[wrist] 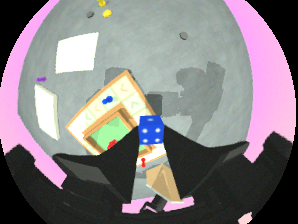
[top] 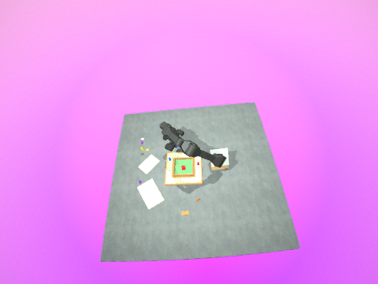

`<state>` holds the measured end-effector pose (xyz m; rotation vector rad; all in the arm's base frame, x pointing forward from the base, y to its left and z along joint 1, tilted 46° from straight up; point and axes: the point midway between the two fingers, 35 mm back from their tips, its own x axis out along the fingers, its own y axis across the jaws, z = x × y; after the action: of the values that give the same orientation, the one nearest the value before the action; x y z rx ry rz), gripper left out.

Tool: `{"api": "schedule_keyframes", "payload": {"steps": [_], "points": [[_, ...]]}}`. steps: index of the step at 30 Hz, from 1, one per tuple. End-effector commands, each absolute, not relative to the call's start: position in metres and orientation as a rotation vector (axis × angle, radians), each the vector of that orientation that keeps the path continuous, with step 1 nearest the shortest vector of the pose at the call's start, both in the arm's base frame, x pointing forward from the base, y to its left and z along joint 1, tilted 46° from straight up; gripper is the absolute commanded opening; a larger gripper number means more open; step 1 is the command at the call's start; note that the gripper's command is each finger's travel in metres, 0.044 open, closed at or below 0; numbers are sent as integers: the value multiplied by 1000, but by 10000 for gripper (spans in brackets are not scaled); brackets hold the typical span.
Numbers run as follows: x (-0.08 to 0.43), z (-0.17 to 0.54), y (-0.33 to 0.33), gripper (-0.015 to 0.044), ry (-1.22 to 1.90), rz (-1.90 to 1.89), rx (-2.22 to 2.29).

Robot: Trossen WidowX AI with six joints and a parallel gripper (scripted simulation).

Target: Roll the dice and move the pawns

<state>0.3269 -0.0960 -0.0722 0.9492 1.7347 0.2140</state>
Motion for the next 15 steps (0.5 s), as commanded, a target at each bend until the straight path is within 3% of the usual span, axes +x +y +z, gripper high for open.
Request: {"api": "schedule_keyframes", "payload": {"steps": [1,15], "points": [[327,-64,-87,0,1751,123,1028],[323,-43,-51,0,1815,-226,1318]]}}
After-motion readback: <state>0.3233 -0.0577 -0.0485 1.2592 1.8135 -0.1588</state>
